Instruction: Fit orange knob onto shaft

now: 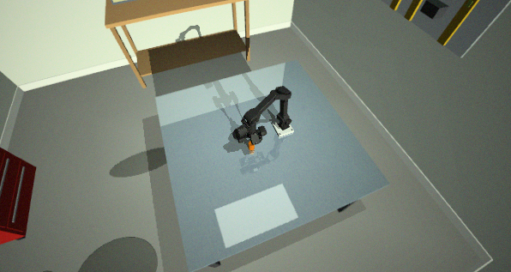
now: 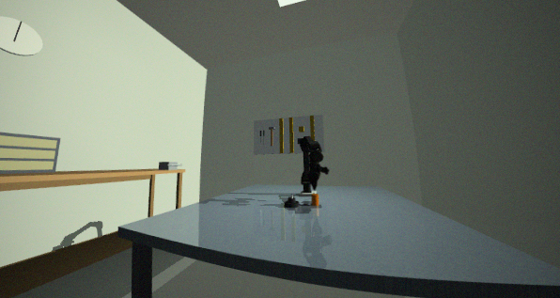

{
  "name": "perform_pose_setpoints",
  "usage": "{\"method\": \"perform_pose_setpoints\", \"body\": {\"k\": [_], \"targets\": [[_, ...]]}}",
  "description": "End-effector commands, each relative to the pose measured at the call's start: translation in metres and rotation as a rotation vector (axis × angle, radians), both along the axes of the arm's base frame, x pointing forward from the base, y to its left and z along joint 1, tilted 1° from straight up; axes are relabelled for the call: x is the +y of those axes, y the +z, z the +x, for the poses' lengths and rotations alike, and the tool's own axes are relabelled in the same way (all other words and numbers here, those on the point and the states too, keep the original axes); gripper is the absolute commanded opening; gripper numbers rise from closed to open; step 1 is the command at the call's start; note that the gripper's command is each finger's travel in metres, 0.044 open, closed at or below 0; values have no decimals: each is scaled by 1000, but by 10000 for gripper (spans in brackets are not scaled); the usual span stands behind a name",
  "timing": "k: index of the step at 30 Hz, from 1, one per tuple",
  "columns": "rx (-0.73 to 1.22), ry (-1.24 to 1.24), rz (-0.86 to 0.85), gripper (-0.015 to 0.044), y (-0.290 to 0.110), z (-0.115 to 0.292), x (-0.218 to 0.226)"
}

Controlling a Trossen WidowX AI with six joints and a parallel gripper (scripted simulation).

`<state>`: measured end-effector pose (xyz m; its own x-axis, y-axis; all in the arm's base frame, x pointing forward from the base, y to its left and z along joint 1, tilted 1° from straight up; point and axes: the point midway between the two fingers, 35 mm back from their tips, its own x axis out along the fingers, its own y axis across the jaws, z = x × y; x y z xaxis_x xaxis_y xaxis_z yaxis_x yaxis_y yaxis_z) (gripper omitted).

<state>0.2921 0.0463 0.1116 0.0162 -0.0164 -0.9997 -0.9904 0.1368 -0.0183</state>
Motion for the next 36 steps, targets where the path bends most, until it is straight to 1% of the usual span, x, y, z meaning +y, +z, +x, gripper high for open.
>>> {"method": "perform_pose_setpoints", "body": {"k": [1, 9, 36], "targets": [[0, 5, -5, 440, -14, 1, -2], [0, 5, -5, 440, -21, 1, -2], [0, 5, -5, 440, -64, 4, -3]]}}
